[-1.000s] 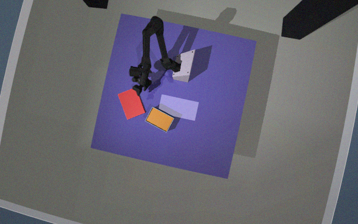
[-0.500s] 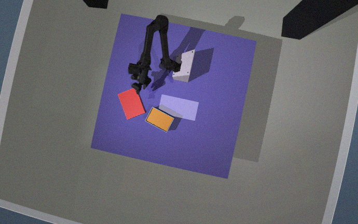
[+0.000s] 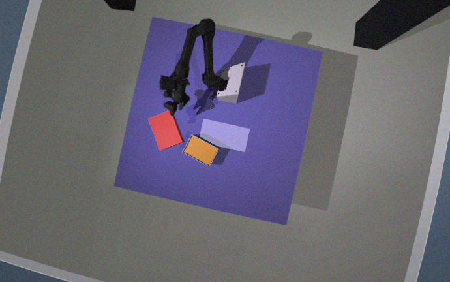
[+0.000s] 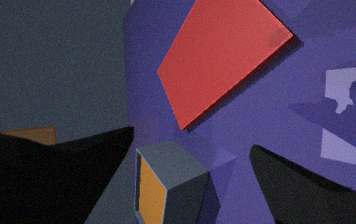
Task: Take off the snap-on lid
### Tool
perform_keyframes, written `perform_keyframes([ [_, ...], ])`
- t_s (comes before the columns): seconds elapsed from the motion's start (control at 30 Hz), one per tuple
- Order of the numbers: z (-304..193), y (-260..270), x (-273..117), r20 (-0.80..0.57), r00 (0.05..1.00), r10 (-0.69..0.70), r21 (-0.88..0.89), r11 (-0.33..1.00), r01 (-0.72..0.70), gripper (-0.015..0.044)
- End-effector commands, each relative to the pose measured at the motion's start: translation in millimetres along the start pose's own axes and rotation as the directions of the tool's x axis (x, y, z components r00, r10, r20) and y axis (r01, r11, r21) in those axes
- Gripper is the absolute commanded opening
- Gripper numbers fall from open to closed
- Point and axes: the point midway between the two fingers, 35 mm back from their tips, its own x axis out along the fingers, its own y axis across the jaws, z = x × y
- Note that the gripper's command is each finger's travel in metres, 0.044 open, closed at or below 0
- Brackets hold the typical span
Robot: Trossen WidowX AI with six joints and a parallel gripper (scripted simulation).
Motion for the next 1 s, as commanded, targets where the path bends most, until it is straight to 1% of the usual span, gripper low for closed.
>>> perform_keyframes([
  [0.0,0.7,2.1,-4.2,0.003,1.000,-0.002,0.005,1.000,0.002,0.0440],
  [0.07,-0.1,0.0,0.0,0.003,1.000,-0.002,0.005,1.000,0.002,0.0440],
  [0.97,-0.1,0.0,0.0,0.003,1.000,-0.002,0.005,1.000,0.002,0.0440],
])
